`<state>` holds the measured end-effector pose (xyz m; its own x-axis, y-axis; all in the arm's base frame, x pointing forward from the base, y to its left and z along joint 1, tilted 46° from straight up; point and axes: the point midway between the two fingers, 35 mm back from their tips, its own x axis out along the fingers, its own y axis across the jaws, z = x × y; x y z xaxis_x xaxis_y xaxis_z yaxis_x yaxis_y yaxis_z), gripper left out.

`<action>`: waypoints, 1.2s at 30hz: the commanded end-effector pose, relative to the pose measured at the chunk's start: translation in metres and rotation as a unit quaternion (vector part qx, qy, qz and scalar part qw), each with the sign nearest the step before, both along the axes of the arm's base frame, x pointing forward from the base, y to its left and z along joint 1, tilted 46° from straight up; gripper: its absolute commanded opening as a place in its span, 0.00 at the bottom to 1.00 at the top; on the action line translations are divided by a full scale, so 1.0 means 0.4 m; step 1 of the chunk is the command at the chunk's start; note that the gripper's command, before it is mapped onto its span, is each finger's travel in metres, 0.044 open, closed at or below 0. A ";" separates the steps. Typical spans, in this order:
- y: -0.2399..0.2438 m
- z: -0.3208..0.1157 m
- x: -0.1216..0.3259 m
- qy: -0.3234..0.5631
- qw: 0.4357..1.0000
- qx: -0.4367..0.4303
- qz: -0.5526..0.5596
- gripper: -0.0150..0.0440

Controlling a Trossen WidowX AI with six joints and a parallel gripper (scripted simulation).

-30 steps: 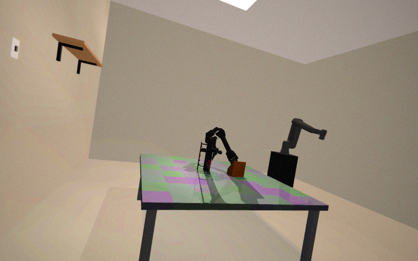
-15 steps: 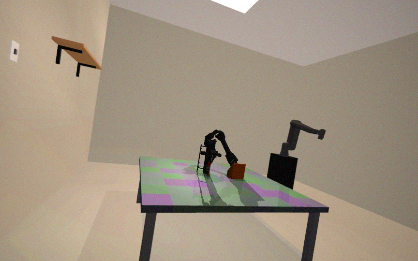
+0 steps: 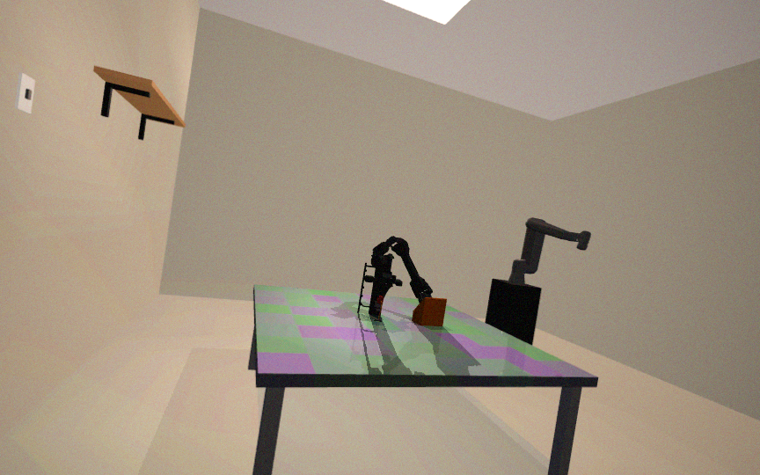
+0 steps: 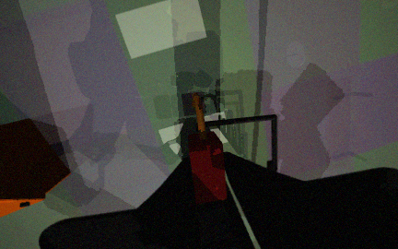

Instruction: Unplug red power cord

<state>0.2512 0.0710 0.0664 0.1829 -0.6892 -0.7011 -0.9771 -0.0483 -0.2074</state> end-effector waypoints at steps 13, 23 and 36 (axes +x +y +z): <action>0.037 -0.030 0.009 0.001 1.000 0.001 0.001 0.25; 0.069 -0.054 0.014 0.000 1.000 0.001 0.001 0.25; 0.112 -0.084 0.014 0.000 1.000 0.001 0.002 0.25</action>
<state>0.2565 0.0870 0.0468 0.1667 -0.7405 -0.6510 -0.9797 -0.0498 -0.1941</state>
